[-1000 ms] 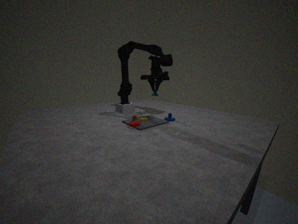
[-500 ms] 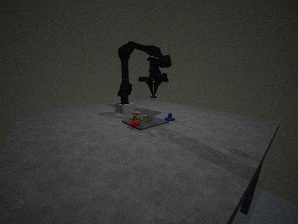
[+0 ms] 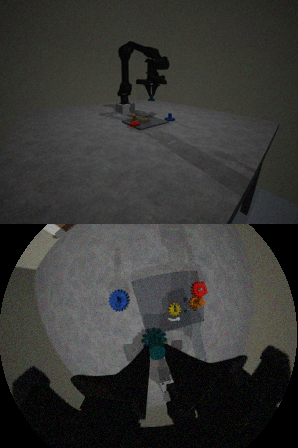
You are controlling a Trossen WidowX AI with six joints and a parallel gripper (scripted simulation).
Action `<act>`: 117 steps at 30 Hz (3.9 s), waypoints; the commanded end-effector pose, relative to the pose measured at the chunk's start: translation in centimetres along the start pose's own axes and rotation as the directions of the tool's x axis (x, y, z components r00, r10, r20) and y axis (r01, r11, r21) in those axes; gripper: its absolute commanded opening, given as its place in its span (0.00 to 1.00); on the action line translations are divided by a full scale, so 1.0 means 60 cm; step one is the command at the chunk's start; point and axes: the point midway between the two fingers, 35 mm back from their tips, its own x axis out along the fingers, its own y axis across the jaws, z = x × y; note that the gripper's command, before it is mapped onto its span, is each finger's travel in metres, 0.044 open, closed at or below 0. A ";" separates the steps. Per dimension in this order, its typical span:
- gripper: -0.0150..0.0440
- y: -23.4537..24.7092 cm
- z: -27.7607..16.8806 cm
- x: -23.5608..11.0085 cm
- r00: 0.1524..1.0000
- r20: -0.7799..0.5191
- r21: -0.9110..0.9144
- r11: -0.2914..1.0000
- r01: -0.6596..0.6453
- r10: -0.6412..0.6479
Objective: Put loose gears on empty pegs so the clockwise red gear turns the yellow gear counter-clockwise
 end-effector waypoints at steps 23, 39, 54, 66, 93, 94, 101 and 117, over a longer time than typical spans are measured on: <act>0.25 -0.084 0.045 0.043 1.000 0.005 -0.019 1.000 0.009 -0.008; 0.25 -0.143 0.063 0.069 1.000 0.008 -0.027 1.000 0.015 -0.014; 0.25 -0.187 0.071 0.087 1.000 0.010 -0.032 0.999 0.020 -0.020; 0.25 -0.187 0.071 0.085 1.000 0.010 0.194 0.981 0.017 -0.020; 0.25 -0.187 0.071 0.084 1.000 0.009 0.789 0.614 0.005 -0.020; 0.25 -0.187 0.071 0.084 1.000 0.009 0.789 0.614 0.005 -0.020; 0.25 -0.187 0.072 0.087 1.000 0.010 0.801 0.599 0.004 -0.020; 0.25 -0.189 0.072 0.120 1.000 0.009 0.720 0.694 0.007 -0.020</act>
